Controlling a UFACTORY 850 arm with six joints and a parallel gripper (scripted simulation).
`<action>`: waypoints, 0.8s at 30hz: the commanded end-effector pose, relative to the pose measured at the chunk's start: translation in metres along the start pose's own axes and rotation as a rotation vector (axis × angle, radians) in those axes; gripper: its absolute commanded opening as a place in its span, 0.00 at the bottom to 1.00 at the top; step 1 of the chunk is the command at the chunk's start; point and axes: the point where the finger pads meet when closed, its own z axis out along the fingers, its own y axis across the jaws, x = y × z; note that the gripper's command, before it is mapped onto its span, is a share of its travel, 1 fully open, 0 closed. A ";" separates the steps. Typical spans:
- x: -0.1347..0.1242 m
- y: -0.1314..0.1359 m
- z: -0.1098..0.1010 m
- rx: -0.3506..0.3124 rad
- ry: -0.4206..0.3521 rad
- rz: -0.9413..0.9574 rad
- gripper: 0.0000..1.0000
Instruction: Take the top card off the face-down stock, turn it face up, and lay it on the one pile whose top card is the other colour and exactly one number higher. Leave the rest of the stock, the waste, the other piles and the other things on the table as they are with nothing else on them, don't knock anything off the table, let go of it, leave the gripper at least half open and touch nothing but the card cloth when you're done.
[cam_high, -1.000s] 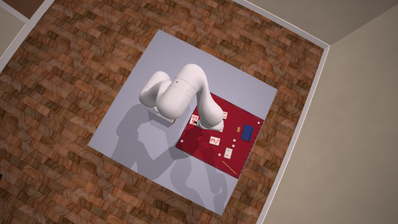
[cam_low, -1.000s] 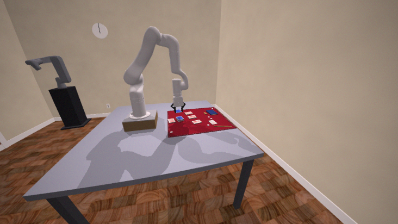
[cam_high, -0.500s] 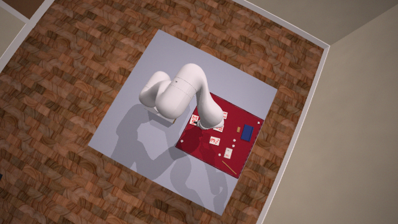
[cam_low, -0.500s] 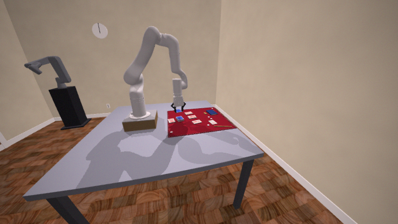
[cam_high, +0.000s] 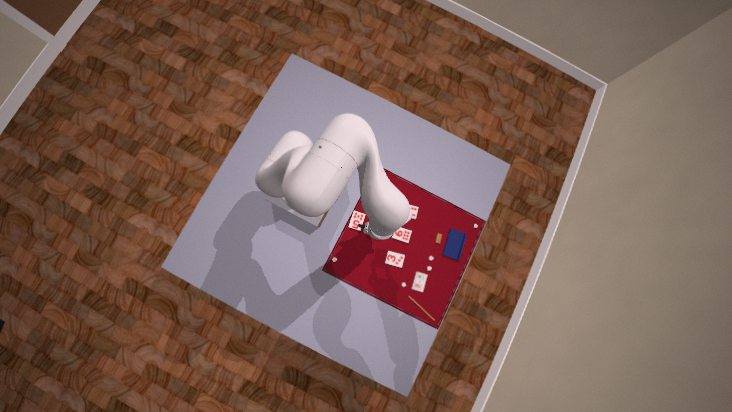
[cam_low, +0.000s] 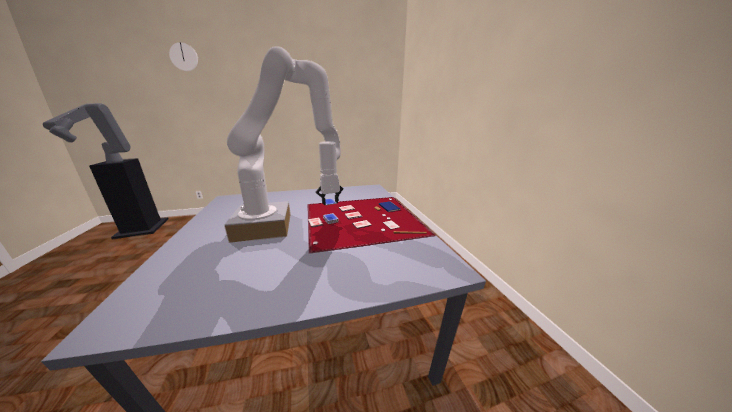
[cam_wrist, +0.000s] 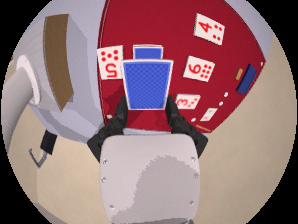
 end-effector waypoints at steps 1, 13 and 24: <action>0.000 0.004 -0.005 0.002 -0.003 0.001 0.61; 0.000 0.004 -0.005 0.002 -0.003 0.001 0.61; 0.006 0.004 -0.005 0.002 -0.003 0.001 0.61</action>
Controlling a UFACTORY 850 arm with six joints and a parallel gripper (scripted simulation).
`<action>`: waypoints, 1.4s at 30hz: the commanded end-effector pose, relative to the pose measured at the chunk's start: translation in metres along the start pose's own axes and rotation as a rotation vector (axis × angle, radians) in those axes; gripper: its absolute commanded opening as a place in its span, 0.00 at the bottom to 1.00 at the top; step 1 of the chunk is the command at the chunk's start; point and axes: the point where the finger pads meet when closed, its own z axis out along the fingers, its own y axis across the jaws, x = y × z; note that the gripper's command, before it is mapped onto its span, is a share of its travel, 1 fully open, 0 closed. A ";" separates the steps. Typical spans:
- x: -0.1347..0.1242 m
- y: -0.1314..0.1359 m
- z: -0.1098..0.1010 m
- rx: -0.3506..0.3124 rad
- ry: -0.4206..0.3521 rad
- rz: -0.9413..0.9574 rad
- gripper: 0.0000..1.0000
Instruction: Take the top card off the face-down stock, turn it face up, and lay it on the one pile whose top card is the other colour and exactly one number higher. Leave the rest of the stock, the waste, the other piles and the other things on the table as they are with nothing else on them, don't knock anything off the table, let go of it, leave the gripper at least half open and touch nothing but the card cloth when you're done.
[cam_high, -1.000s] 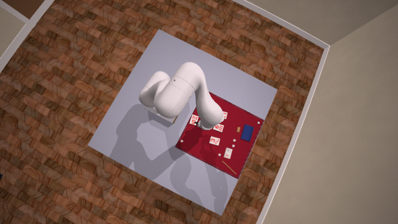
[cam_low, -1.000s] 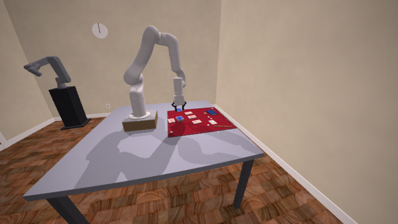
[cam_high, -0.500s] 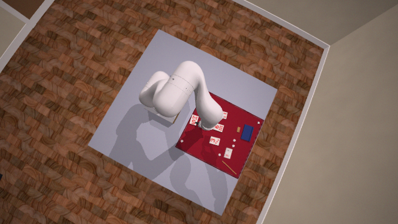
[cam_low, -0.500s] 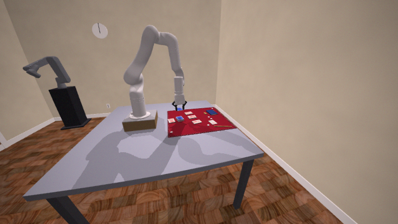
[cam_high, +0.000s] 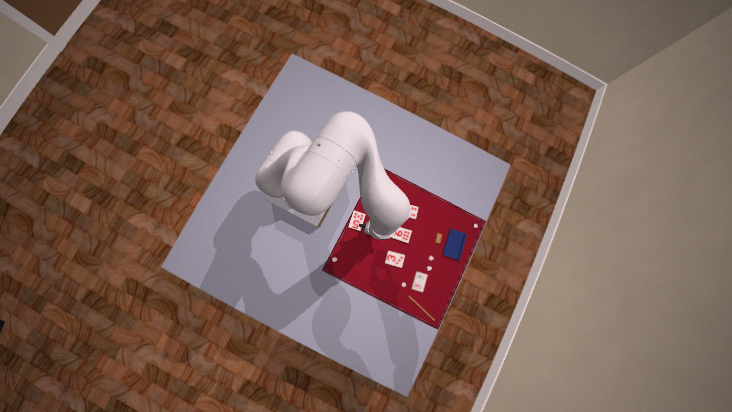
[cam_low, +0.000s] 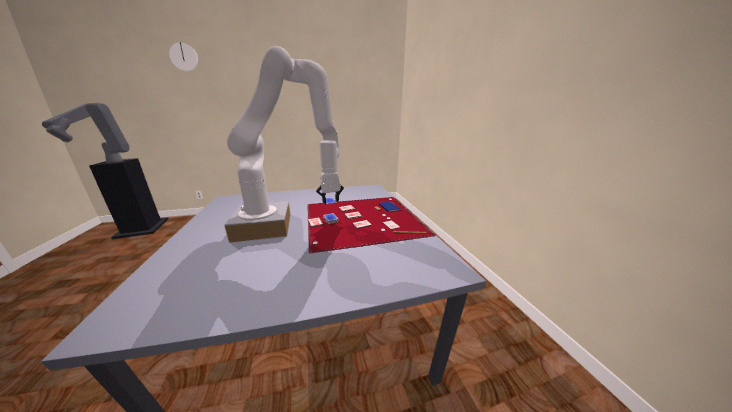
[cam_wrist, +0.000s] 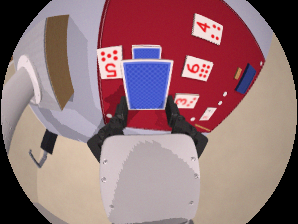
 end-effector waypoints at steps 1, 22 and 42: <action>0.007 0.001 0.000 -0.001 0.000 0.000 0.61; 0.096 0.007 0.000 -0.001 0.000 0.000 0.61; 0.098 0.007 0.016 -0.001 0.000 0.000 0.61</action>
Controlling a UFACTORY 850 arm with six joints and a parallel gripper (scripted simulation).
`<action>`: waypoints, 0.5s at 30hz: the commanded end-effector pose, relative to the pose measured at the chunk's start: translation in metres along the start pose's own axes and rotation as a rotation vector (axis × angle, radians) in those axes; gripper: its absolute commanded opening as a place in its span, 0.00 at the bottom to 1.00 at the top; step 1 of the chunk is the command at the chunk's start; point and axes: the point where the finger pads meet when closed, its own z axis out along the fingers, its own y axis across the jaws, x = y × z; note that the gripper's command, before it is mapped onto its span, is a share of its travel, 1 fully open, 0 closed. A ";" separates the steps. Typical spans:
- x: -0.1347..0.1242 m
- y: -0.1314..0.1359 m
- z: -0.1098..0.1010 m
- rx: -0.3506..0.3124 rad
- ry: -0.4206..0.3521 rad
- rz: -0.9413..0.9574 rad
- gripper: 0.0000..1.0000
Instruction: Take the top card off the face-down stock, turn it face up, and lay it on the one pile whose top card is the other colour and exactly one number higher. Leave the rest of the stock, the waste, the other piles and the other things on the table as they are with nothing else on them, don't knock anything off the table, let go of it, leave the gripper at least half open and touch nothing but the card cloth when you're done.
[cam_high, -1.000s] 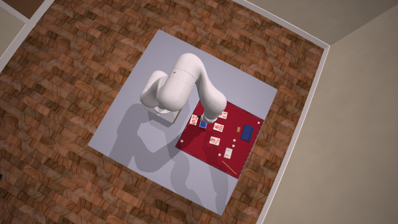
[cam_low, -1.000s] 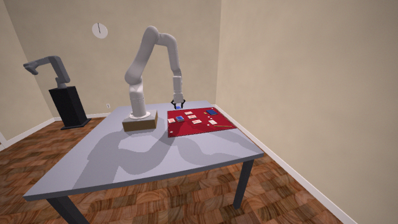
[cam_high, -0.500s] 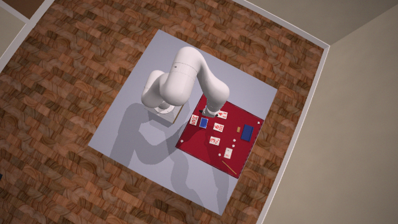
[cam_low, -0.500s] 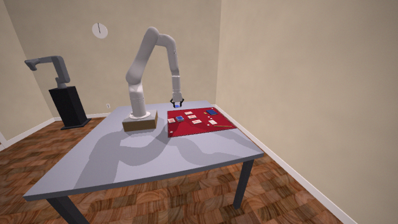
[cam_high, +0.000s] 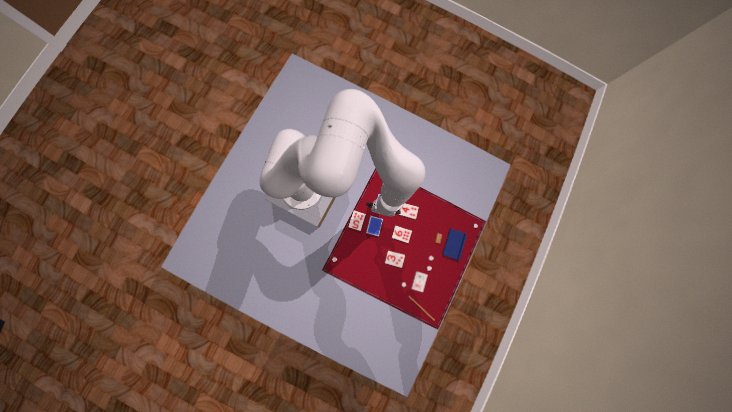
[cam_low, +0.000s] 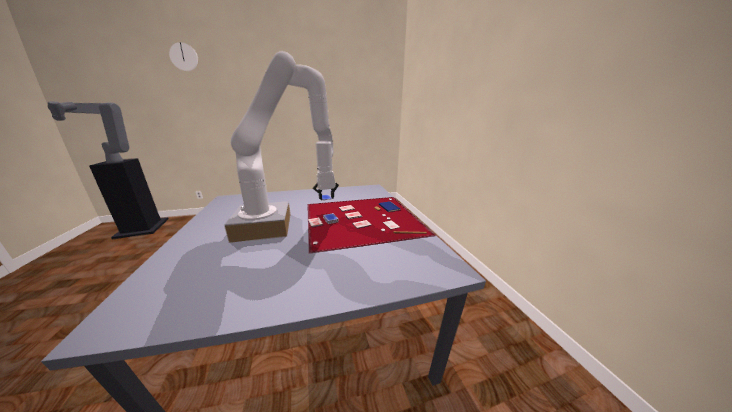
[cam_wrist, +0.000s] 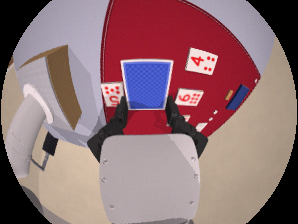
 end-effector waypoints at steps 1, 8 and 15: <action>0.000 0.001 0.005 -0.001 0.000 0.001 0.61; 0.000 0.001 0.008 -0.001 0.000 0.001 0.61; 0.000 0.001 0.008 -0.001 0.000 0.001 0.61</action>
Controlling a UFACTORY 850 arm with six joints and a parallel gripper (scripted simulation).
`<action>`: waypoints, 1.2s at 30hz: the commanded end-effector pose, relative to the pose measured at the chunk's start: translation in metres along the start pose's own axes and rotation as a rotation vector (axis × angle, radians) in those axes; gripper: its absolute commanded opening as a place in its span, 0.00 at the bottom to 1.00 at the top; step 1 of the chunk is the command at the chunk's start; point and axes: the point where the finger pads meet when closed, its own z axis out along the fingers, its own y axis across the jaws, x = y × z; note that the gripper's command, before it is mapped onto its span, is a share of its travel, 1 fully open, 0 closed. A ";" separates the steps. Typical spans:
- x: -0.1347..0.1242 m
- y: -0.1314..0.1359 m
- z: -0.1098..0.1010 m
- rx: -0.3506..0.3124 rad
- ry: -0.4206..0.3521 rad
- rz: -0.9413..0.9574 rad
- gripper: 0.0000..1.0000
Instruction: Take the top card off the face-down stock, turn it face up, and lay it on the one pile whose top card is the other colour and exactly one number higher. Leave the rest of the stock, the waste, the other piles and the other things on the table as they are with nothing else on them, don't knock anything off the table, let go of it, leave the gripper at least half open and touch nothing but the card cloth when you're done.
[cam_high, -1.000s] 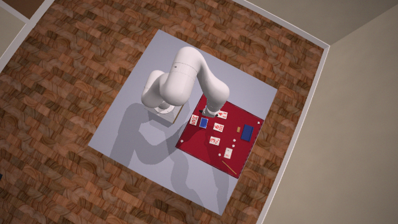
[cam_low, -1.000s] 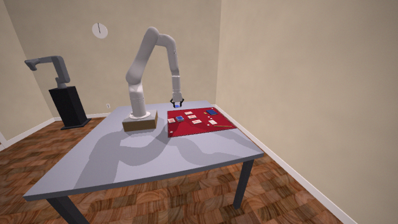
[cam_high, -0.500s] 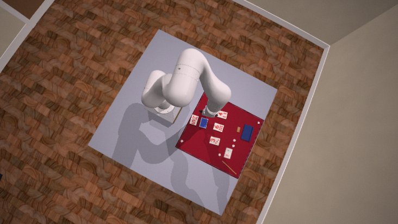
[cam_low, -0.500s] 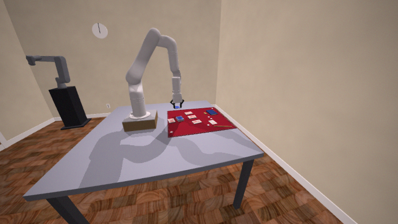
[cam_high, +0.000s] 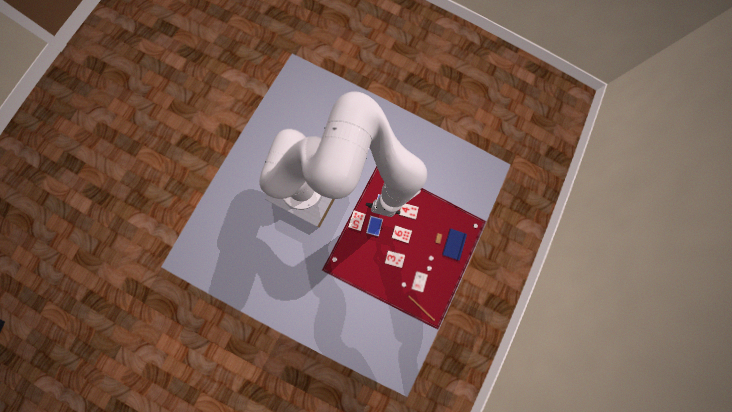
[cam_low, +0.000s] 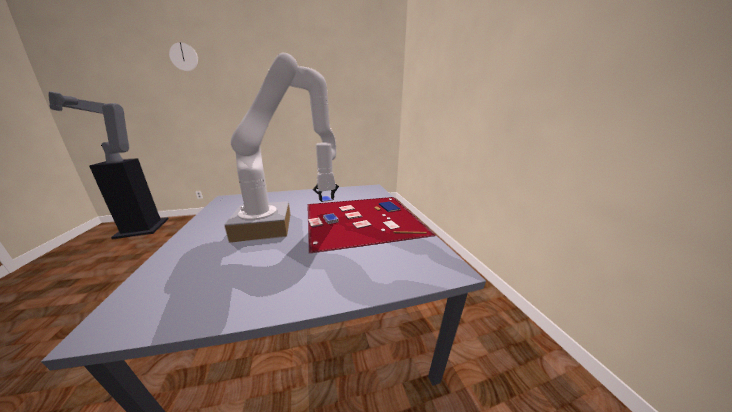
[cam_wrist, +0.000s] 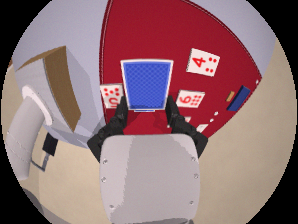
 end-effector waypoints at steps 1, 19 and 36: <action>0.000 0.001 0.000 -0.002 0.000 0.000 0.61; 0.001 0.000 0.000 0.001 -0.001 0.000 0.61; 0.002 -0.002 0.000 0.010 -0.008 0.000 0.61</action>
